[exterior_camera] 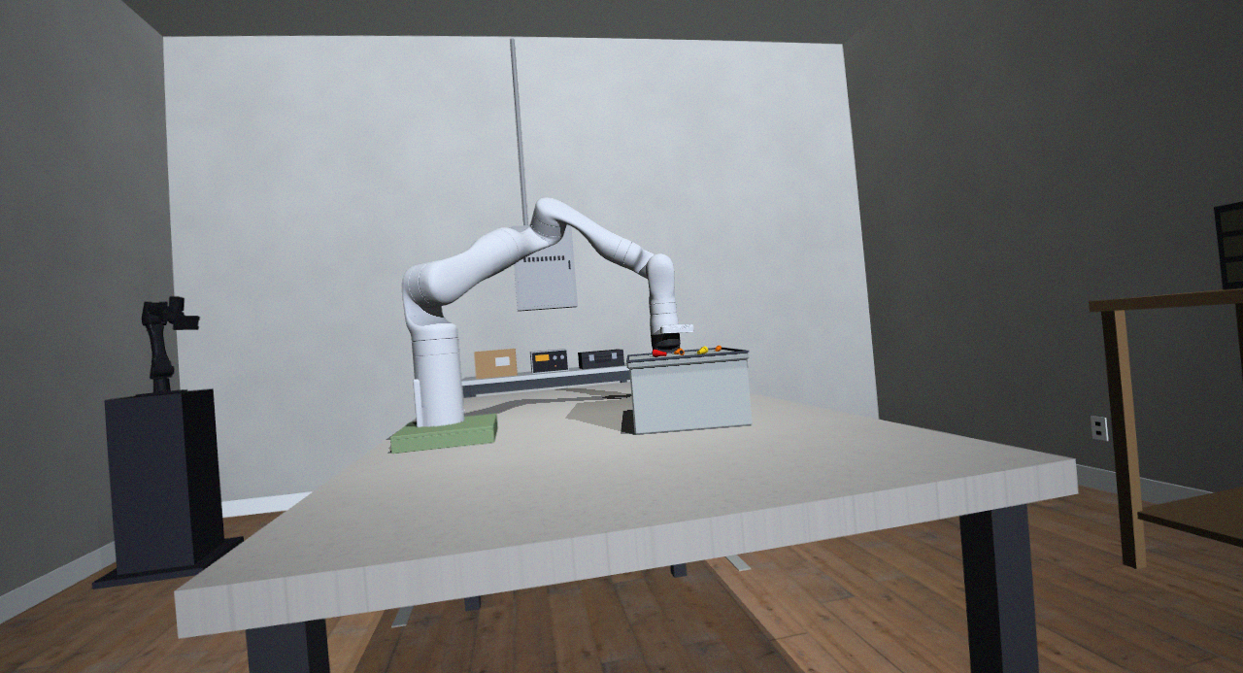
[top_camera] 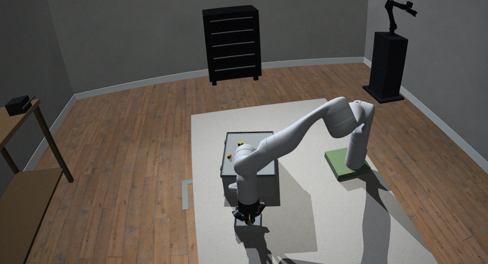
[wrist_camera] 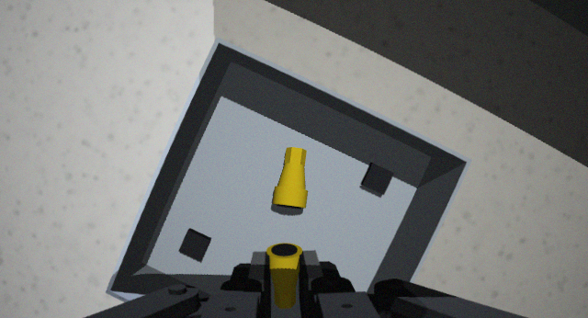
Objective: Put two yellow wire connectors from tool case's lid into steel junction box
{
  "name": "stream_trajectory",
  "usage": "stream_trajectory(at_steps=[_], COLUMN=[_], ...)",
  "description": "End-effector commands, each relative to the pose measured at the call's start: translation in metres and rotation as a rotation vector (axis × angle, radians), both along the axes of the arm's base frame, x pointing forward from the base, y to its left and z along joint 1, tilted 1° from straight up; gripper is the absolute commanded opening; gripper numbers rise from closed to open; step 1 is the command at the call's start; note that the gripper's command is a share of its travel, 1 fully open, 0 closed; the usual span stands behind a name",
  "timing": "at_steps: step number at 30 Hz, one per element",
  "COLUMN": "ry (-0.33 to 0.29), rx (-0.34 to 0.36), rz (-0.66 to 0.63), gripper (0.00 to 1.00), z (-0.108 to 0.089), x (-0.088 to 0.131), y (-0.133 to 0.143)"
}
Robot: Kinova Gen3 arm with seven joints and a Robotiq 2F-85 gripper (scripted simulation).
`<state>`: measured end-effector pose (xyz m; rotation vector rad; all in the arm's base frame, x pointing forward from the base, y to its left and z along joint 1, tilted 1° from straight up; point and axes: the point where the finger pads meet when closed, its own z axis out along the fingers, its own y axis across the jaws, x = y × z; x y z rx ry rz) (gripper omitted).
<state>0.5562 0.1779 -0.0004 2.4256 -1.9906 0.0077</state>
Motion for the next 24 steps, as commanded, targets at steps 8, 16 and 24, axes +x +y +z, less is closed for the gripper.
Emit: stream_trajectory(at_steps=[8,16,24], ry=[0.005,0.005,0.005], rx=[-0.006,-0.006,-0.006], rz=[-0.003,-0.003,-0.003], gripper=[0.18,0.36,0.36], z=[-0.0053,-0.0053,-0.0053], x=[-0.0003,-0.0003,-0.0003], y=[-0.0034,-0.0034,-0.0034])
